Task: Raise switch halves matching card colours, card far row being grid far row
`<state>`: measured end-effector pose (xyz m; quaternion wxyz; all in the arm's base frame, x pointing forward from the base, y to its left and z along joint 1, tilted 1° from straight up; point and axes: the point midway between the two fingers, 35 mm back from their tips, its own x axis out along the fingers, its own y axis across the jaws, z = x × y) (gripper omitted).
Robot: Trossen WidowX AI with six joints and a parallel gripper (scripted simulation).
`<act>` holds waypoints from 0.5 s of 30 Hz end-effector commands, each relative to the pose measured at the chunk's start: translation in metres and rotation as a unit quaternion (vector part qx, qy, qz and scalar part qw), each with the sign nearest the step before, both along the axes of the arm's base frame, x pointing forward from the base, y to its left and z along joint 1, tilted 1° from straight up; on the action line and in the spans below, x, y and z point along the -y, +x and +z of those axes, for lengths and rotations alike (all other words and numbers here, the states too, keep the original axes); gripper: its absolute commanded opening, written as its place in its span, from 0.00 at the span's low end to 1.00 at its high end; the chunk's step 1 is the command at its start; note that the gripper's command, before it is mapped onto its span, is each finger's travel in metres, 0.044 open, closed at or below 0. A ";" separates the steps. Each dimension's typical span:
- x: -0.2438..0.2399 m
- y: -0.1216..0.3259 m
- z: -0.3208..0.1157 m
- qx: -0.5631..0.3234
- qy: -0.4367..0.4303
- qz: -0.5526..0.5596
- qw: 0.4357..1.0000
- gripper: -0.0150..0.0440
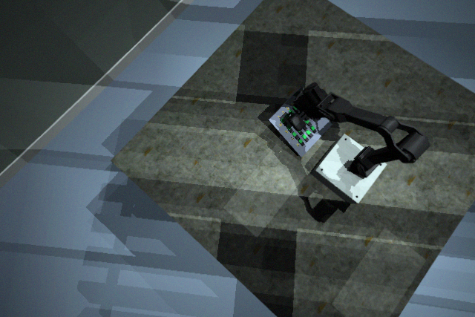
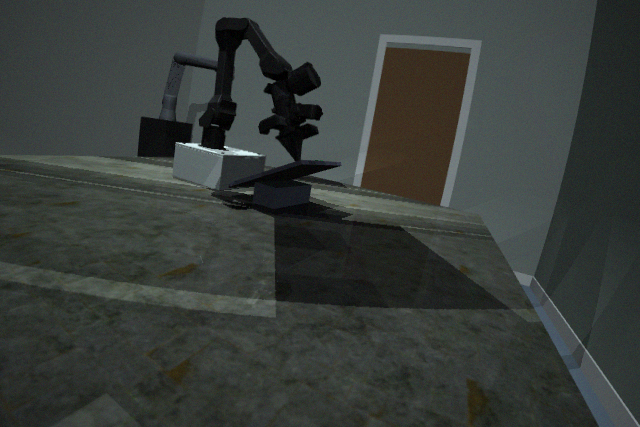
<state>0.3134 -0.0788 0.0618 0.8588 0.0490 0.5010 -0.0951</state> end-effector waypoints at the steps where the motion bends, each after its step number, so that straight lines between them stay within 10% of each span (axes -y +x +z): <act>1: -0.001 0.000 -0.001 -0.001 0.001 0.003 1.000 0.25; 15: -0.001 0.000 -0.003 -0.001 0.001 0.003 1.000 0.25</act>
